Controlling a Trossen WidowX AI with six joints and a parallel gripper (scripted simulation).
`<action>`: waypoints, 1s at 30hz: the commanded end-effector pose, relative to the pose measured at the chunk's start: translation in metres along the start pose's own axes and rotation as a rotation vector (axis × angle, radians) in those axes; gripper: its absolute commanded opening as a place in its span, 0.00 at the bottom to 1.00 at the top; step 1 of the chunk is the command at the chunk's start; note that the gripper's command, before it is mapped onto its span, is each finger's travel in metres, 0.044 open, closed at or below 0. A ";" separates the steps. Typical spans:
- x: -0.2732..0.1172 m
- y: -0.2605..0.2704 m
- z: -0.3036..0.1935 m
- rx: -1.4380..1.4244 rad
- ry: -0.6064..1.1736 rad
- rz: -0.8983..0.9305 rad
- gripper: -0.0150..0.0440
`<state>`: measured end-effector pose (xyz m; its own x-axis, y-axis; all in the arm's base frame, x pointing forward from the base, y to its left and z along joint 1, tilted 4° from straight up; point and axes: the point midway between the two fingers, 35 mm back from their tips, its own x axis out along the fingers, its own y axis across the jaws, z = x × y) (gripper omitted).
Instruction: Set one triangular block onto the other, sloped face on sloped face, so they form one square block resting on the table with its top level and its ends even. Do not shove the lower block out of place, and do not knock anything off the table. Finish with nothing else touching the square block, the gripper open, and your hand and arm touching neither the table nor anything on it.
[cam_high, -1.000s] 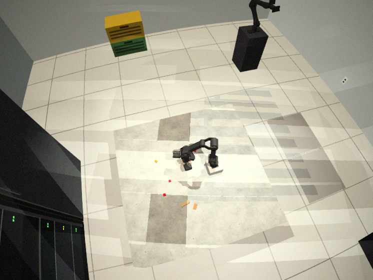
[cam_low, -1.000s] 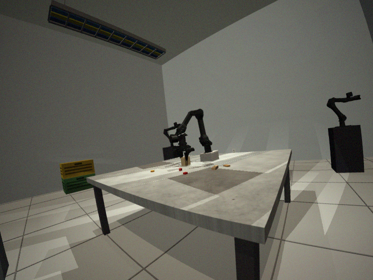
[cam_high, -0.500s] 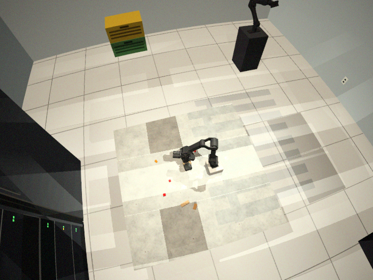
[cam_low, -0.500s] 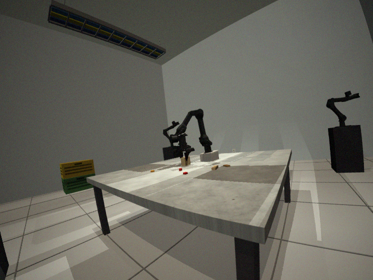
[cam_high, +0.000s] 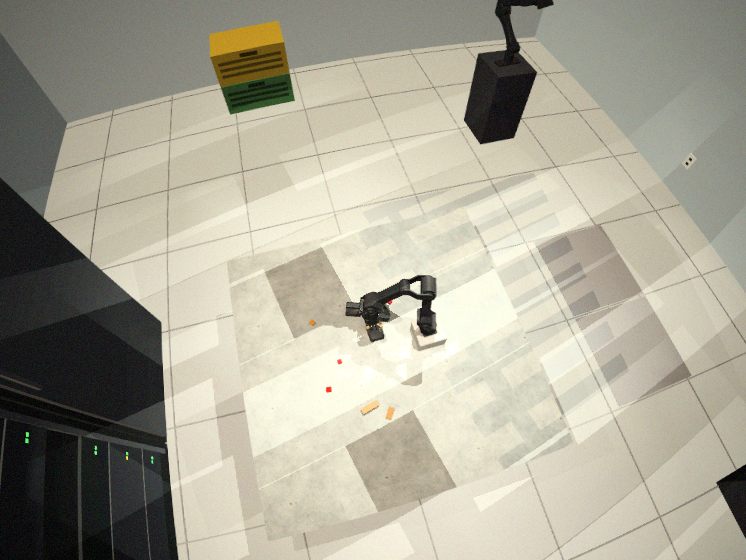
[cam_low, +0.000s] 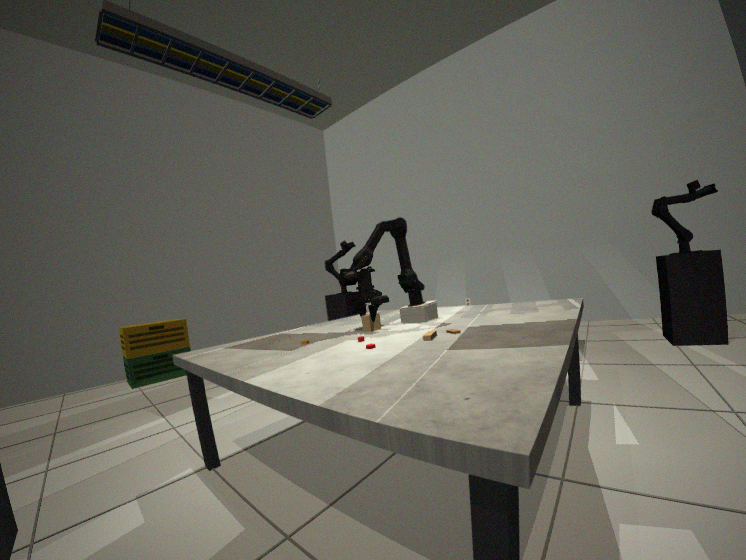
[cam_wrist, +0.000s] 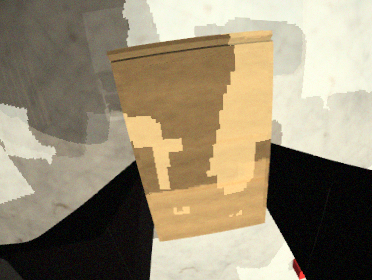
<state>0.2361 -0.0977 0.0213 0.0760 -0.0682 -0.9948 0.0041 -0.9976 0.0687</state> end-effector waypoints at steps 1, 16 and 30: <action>0.000 0.001 0.000 0.006 0.000 0.004 0.25; 0.000 0.000 0.000 0.001 0.000 0.000 0.65; 0.000 0.000 0.000 0.001 0.000 0.000 1.00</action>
<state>0.2362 -0.0980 0.0213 0.0760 -0.0683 -0.9948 0.0030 -0.9976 0.0687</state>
